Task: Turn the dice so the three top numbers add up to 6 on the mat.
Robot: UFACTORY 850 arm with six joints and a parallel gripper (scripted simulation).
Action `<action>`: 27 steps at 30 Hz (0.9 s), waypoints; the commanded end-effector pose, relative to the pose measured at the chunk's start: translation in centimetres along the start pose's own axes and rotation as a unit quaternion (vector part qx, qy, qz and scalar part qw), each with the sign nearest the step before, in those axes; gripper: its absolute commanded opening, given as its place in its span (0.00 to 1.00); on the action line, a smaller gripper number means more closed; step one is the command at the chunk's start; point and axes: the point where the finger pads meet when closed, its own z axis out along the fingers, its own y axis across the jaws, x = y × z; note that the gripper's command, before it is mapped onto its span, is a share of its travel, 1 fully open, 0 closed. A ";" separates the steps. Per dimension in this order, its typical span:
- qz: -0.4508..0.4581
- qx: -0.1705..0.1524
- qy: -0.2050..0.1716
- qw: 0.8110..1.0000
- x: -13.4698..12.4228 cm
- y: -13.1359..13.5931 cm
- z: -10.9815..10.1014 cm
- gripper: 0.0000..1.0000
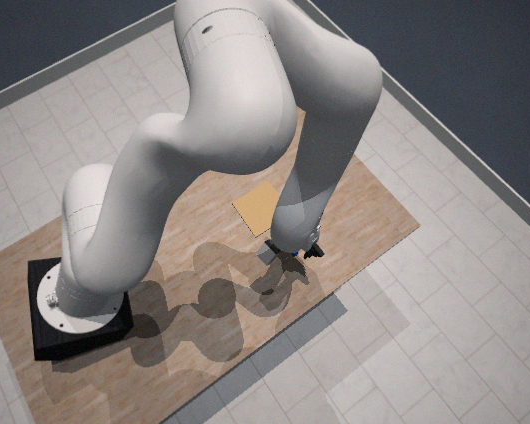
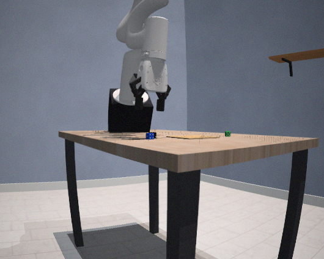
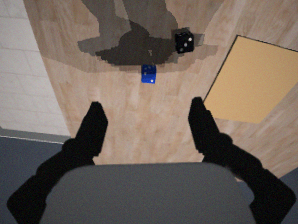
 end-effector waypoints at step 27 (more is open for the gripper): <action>0.082 -0.010 -0.036 0.996 0.0 -0.1 0.2 0.36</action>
